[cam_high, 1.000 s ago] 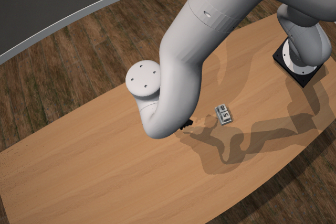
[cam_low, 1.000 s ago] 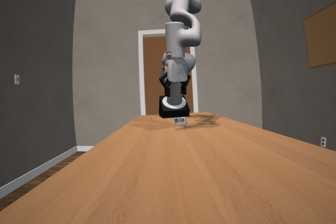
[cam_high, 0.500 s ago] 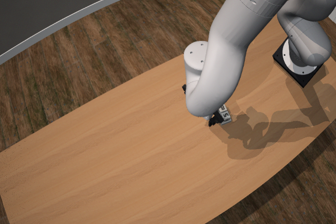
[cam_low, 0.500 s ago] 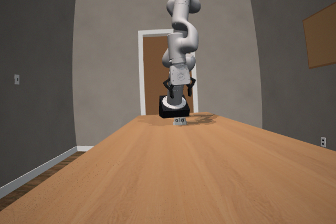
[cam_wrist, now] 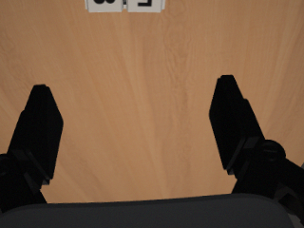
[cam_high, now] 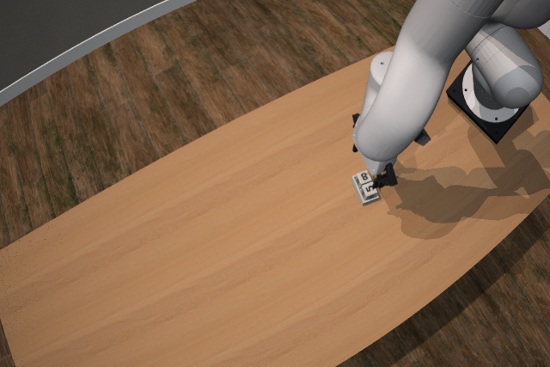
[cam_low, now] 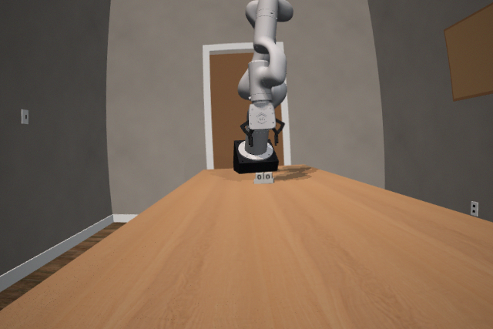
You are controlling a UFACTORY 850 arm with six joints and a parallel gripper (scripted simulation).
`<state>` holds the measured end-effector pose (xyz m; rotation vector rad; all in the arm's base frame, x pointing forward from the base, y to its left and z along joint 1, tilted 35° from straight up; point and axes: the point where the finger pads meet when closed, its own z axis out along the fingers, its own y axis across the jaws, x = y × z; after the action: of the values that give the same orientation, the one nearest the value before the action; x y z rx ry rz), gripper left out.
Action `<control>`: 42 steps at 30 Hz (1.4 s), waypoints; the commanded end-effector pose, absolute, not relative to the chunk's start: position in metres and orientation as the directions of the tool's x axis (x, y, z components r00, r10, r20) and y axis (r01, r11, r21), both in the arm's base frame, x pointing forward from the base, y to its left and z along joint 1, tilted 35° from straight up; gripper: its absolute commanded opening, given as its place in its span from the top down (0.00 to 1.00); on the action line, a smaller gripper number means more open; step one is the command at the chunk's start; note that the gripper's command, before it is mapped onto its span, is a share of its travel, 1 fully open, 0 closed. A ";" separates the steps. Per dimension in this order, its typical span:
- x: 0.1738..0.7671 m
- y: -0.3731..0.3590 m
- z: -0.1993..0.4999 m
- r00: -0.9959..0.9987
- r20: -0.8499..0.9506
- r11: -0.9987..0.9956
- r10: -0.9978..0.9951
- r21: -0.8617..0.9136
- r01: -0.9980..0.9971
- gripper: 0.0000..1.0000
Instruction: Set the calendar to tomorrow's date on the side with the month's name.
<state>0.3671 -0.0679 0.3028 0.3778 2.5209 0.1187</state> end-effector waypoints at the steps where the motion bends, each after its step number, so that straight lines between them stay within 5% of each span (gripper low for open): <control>1: 0.353 -0.067 0.292 -0.763 -0.543 0.937 0.349 0.196 0.290 0.00; 27: 0.350 -0.068 0.289 -0.757 -0.537 0.928 0.372 0.209 0.308 0.00; 42: 0.308 -0.086 0.248 -0.476 -0.326 0.578 0.816 0.463 0.672 0.00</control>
<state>0.3167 -0.0819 0.2555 1.0537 2.3653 0.3101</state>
